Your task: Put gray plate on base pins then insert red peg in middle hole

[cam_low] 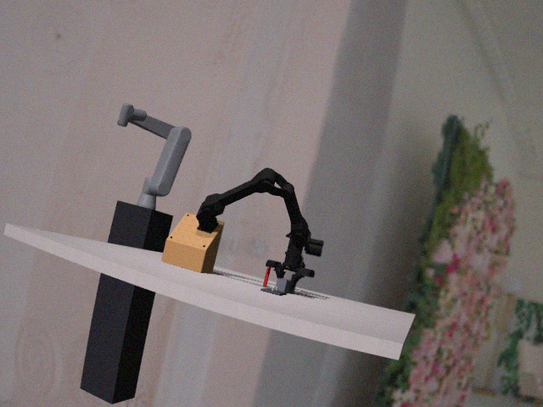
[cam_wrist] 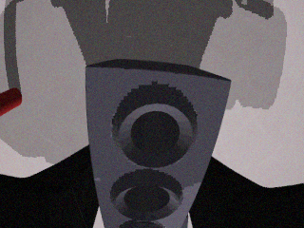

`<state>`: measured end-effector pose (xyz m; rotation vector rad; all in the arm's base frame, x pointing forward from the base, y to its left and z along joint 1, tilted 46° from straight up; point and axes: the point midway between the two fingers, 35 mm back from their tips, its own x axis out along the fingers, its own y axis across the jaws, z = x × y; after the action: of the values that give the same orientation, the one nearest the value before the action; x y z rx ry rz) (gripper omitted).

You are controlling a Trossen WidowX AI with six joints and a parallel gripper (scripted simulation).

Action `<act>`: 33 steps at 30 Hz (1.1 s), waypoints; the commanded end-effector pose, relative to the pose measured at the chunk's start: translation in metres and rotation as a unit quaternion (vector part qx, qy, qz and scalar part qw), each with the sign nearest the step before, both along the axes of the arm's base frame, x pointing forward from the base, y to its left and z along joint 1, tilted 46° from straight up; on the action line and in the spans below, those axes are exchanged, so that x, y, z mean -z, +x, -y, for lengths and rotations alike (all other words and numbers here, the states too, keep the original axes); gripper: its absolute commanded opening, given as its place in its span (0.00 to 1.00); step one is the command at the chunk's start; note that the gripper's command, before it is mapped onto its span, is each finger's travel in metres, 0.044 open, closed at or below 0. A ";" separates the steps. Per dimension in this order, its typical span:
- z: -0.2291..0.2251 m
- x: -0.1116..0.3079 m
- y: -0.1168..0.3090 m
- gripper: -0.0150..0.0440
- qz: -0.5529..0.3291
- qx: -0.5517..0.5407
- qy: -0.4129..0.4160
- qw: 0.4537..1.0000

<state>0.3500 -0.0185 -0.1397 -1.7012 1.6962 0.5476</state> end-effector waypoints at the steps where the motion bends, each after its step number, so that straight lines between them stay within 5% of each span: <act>1: 0.001 0.000 -0.001 0.31 -0.003 -0.002 -0.002 1.000; 33: -0.059 -0.054 -0.004 0.25 -0.003 -0.003 0.004 1.000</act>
<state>0.3446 0.0324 -0.0940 -1.7094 1.6976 0.5698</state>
